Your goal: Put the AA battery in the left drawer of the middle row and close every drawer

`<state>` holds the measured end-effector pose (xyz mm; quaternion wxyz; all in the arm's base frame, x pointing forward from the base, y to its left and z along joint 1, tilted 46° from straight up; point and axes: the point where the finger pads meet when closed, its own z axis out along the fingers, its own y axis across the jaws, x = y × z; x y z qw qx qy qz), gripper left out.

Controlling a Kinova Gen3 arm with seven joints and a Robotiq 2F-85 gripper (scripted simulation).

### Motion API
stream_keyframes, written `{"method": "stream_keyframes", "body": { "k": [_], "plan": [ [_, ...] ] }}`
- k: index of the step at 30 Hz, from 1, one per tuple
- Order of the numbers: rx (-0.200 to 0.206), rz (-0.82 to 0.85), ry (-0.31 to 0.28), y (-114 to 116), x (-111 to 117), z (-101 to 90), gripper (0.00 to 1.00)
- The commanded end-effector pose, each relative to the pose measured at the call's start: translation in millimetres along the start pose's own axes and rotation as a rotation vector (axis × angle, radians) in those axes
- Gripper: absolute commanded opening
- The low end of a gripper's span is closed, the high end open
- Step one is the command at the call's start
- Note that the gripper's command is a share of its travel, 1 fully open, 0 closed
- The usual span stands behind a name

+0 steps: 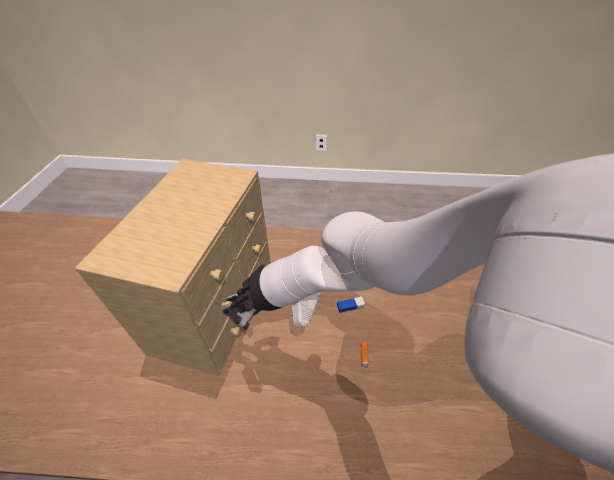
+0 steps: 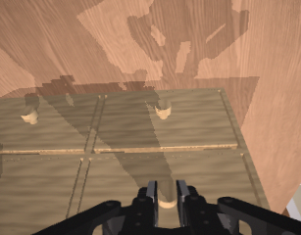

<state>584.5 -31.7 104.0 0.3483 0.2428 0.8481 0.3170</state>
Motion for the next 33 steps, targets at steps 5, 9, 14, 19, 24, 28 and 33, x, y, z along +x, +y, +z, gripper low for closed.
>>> {"method": "stream_keyframes", "body": {
  "k": [5,9,14,19,24,28,33],
  "plan": [
    [0.004,0.005,0.005,-1.0,1.0,0.8,0.13],
    [0.004,0.006,0.007,-1.3,3.0,-0.2,0.13],
    [0.006,0.008,0.01,-1.8,6.0,-1.5,0.13],
    [0.006,0.008,0.011,-1.8,8.5,-3.7,0.13],
    [0.006,0.008,0.011,-1.8,11.4,-6.7,0.13],
    [0.006,0.008,0.011,-1.8,12.9,-8.1,0.13],
    [0.006,0.008,0.011,-1.8,17.0,-12.3,0.13]
  ]
}}
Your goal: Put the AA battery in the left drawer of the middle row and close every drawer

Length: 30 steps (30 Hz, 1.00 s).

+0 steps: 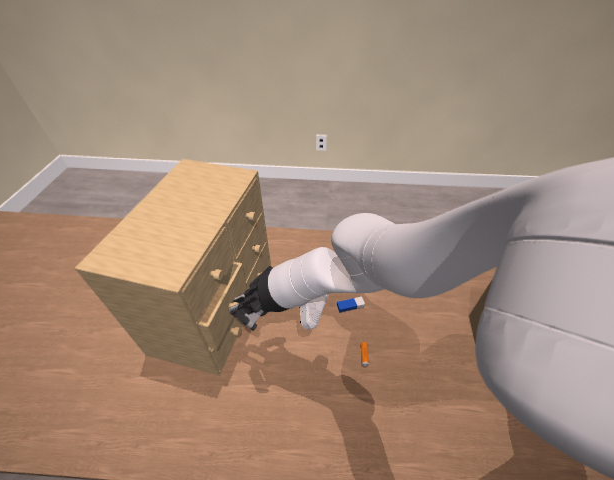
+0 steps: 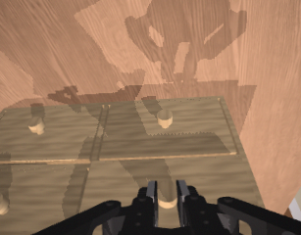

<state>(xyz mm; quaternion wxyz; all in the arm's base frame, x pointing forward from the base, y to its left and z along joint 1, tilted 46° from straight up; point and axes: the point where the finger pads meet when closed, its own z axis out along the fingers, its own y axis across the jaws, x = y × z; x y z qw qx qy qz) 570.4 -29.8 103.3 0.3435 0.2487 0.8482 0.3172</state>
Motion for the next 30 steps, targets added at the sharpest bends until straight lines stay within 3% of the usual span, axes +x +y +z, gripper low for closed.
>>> {"method": "stream_keyframes", "body": {
  "k": [1,30],
  "plan": [
    [0.0,-0.005,0.006,0.0,7.3,-3.8,0.13],
    [0.0,-0.005,0.006,-0.3,32.2,-28.8,0.13]
  ]
}}
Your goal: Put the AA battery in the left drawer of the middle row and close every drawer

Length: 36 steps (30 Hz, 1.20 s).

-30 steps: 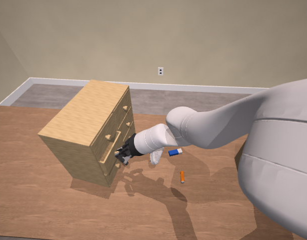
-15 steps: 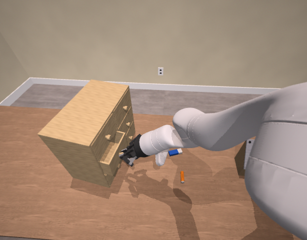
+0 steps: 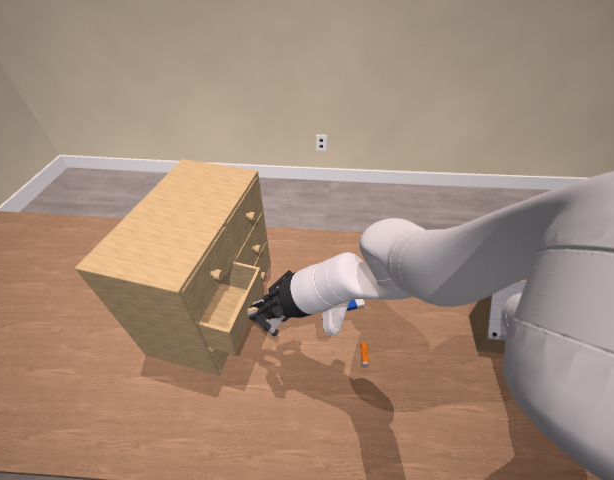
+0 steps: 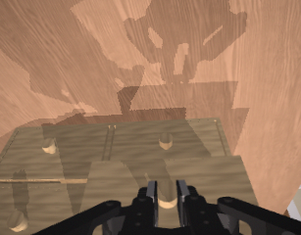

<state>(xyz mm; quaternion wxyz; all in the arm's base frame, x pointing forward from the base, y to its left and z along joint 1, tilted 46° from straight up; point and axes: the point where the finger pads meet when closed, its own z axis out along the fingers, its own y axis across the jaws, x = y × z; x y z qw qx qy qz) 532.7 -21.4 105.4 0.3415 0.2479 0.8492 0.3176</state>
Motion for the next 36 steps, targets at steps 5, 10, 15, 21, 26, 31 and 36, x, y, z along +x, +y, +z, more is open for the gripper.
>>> {"method": "stream_keyframes", "body": {
  "k": [5,10,15,21,26,31,36],
  "plan": [
    [0.0,-0.005,0.002,0.2,7.6,-6.7,0.13],
    [0.0,-0.005,0.002,0.2,10.7,-9.8,0.13],
    [0.0,-0.005,0.002,0.2,12.6,-11.7,0.13],
    [-0.001,-0.006,0.001,0.2,13.4,-12.9,0.13],
    [-0.001,-0.007,0.0,0.4,13.3,-13.4,0.13],
    [-0.001,-0.007,-0.001,0.5,13.0,-13.4,0.13],
    [-0.001,-0.007,-0.001,0.5,12.9,-13.4,0.13]
  ]
}}
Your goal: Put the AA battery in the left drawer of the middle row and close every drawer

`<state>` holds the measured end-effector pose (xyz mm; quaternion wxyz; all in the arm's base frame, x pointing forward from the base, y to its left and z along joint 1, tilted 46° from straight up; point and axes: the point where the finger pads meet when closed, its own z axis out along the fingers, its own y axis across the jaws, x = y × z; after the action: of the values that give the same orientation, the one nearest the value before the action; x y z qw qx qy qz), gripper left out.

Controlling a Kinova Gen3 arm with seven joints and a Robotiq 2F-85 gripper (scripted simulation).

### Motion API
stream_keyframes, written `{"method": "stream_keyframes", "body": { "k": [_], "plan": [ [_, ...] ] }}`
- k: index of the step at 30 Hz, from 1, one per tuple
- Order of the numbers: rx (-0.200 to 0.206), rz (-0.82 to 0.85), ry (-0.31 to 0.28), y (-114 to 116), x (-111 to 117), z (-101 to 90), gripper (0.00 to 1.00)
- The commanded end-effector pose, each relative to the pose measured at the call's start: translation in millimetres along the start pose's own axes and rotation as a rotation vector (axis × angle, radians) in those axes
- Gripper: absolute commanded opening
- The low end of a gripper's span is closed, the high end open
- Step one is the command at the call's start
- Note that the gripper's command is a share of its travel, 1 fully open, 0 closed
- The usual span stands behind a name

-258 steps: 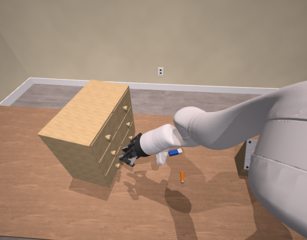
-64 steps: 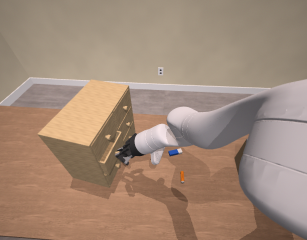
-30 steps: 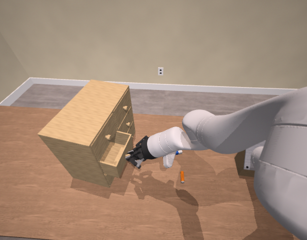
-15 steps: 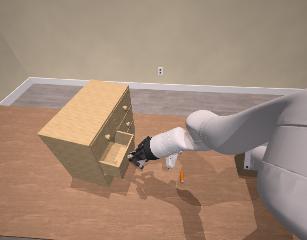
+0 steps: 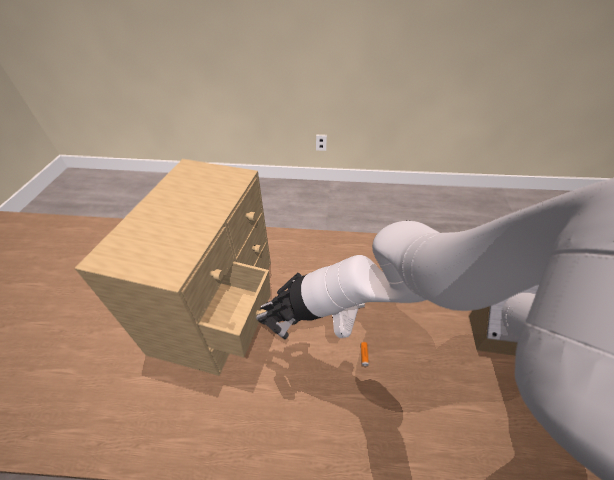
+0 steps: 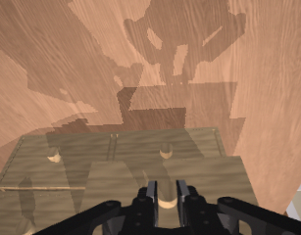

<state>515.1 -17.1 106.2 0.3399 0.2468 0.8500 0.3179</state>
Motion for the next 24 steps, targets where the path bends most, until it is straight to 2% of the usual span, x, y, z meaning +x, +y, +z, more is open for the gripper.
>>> {"method": "stream_keyframes", "body": {
  "k": [1,7,12,15,18,24],
  "plan": [
    [-0.001,-0.006,-0.005,0.5,-0.8,-1.5,0.13],
    [-0.001,-0.006,-0.005,0.5,-0.8,-1.5,0.13],
    [-0.002,-0.006,-0.005,0.6,-0.9,-1.5,0.25],
    [-0.002,-0.006,-0.006,0.6,-1.4,-1.4,0.25],
    [-0.002,-0.006,-0.006,0.6,-1.4,-1.4,0.33],
    [-0.002,-0.006,-0.006,0.6,-1.2,-1.5,0.33]
  ]
}}
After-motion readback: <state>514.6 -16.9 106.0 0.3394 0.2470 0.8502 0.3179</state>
